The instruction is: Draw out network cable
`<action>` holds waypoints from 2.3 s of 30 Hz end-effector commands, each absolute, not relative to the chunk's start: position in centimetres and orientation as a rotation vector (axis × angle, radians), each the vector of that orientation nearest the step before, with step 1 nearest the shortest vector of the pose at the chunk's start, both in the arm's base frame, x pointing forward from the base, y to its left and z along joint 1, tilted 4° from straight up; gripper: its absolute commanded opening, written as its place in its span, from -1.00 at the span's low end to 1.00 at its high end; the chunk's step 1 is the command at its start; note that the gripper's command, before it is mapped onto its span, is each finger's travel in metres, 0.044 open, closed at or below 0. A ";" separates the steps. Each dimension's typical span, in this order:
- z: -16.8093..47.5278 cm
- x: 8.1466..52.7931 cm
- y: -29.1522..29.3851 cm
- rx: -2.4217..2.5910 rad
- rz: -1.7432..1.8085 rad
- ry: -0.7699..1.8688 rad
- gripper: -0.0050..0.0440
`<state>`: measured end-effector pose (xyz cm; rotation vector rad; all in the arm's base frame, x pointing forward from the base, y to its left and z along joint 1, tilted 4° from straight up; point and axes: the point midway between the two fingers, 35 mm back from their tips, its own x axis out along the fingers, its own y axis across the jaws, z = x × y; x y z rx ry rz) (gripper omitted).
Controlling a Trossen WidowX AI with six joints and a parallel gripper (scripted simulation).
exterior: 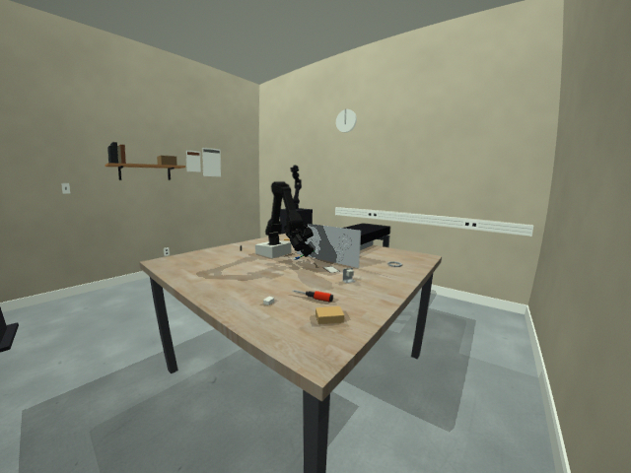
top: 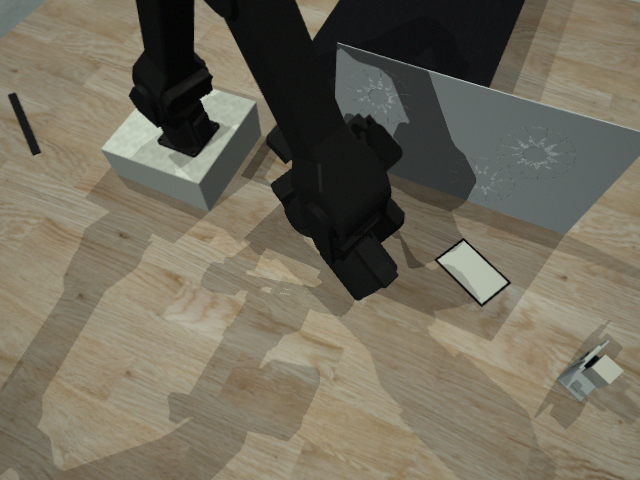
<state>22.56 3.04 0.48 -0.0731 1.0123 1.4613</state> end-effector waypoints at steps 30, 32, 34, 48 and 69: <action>2.6 22.9 1.9 0.281 0.384 1.753 1.00; 2.6 22.9 1.9 0.281 0.384 1.753 1.00; 2.9 23.0 1.7 0.326 0.249 1.768 1.00; 4.0 23.1 1.4 0.540 -0.271 1.731 1.00; 5.4 22.0 2.0 0.949 -0.987 1.439 1.00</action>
